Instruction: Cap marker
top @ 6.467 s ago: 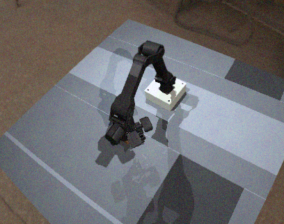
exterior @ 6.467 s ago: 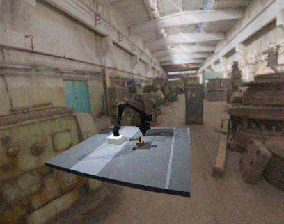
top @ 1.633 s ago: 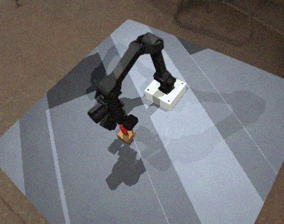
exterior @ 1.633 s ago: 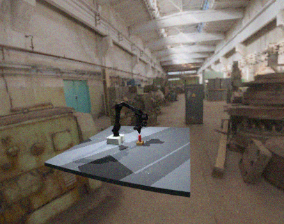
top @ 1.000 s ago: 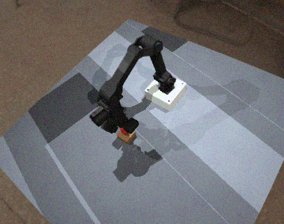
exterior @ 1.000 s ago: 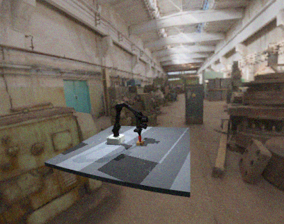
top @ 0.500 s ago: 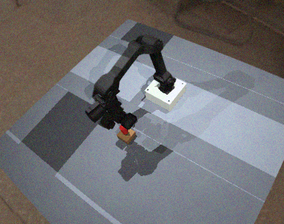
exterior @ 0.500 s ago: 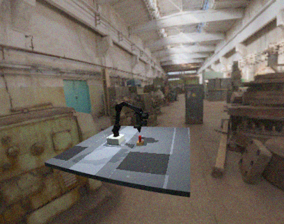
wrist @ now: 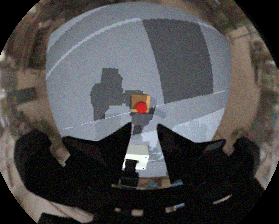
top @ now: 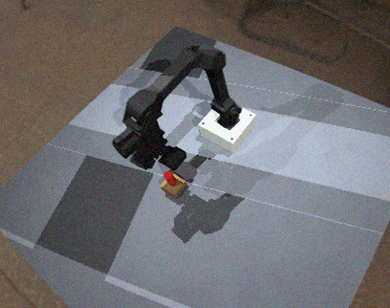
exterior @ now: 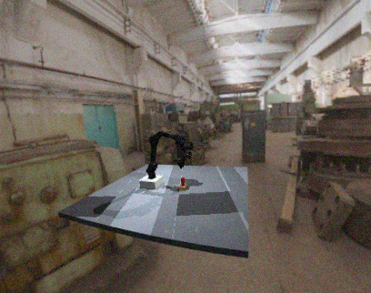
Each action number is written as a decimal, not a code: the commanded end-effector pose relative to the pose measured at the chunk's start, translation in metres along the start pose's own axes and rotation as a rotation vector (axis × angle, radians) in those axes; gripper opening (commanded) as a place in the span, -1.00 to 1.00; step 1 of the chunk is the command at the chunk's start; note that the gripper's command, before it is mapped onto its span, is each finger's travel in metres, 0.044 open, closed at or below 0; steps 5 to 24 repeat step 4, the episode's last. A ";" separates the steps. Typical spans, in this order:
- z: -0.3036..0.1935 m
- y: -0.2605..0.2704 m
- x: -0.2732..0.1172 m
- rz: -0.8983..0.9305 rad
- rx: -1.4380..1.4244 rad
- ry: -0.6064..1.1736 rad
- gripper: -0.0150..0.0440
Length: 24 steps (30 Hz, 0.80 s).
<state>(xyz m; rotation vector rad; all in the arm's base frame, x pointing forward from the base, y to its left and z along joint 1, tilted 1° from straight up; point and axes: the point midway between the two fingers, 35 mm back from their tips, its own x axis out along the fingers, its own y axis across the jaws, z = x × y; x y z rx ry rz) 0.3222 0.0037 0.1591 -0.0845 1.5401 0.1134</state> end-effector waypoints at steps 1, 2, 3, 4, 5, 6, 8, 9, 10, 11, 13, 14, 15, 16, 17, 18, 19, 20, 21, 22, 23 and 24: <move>0.001 0.000 -0.002 -0.001 -0.004 -0.004 0.49; 0.001 0.000 -0.002 -0.001 -0.004 -0.004 0.58; 0.001 0.000 -0.002 -0.001 -0.004 -0.004 0.67; 0.001 0.000 -0.002 -0.001 -0.004 -0.004 0.75; 0.001 0.000 -0.002 -0.001 -0.004 -0.004 0.75; 0.001 0.000 -0.002 -0.001 -0.004 -0.004 0.75; 0.001 0.000 -0.002 -0.001 -0.004 -0.004 0.75; 0.001 0.000 -0.002 -0.001 -0.004 -0.004 0.75; 0.001 0.000 -0.002 -0.001 -0.004 -0.004 0.75; 0.001 0.000 -0.002 -0.001 -0.004 -0.004 0.75; 0.001 0.000 -0.002 -0.001 -0.004 -0.004 0.75; 0.001 0.000 -0.002 -0.001 -0.004 -0.004 0.75; 0.001 0.000 -0.002 -0.001 -0.004 -0.004 0.75; 0.001 0.000 -0.002 -0.001 -0.004 -0.004 0.75; 0.001 0.000 -0.002 -0.001 -0.004 -0.004 0.75; 0.001 0.000 -0.002 -0.001 -0.004 -0.004 0.75; 0.001 0.000 -0.002 -0.001 -0.004 -0.004 0.75; 0.001 0.000 -0.002 -0.001 -0.004 -0.004 0.75; 0.001 0.000 -0.002 -0.001 -0.004 -0.004 0.75; 0.001 0.000 -0.002 -0.001 -0.004 -0.004 0.75; 0.001 0.000 -0.002 -0.001 -0.004 -0.004 0.75; 0.001 0.000 -0.002 -0.001 -0.004 -0.004 0.75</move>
